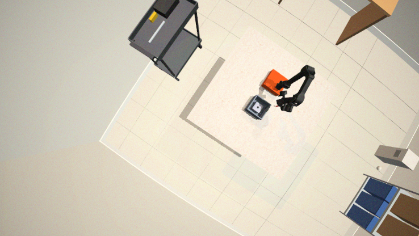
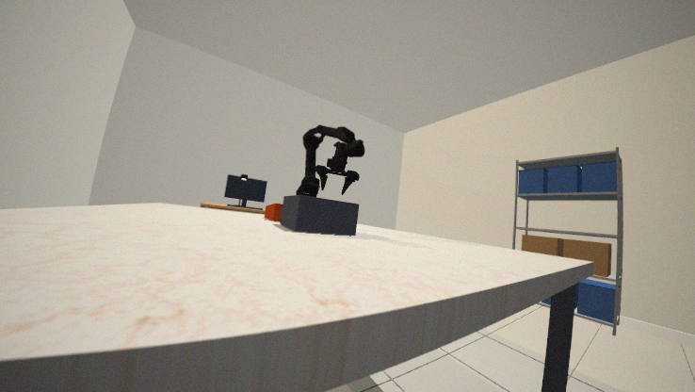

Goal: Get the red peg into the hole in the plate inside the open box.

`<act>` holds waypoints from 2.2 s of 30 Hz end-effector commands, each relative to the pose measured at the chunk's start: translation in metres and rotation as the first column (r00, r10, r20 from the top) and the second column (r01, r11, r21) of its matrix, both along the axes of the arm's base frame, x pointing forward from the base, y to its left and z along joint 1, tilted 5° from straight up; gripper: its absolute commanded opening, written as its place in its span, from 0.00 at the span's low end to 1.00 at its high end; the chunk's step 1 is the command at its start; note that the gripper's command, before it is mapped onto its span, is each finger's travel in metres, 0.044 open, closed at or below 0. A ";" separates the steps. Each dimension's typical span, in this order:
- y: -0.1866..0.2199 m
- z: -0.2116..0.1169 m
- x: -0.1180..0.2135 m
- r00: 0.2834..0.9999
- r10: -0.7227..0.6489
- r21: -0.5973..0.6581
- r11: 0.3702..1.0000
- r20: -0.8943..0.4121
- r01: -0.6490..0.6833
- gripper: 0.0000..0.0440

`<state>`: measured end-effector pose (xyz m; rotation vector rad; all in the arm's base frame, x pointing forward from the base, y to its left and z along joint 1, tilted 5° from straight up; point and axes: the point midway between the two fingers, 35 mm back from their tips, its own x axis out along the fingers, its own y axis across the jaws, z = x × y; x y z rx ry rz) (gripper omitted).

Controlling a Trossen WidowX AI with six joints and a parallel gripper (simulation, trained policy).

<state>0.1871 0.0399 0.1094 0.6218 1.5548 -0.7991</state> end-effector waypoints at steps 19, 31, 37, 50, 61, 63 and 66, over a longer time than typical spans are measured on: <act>0.066 -0.058 -0.018 0.993 0.104 -0.132 0.985 -0.053 -0.110 1.00; 0.072 -0.108 -0.017 0.984 0.177 -0.153 0.973 0.008 -0.174 1.00; 0.071 -0.127 -0.017 0.977 0.211 -0.156 0.966 0.017 -0.206 0.90; 0.066 -0.144 -0.021 0.977 0.207 -0.176 0.961 -0.046 -0.212 0.12; 0.055 -0.115 0.002 0.975 0.221 -0.250 0.944 -0.011 -0.217 0.00; 0.053 -0.106 0.007 0.975 0.222 -0.262 0.941 -0.001 -0.214 0.00; 0.049 -0.093 0.014 0.975 0.220 -0.277 0.938 0.016 -0.207 0.00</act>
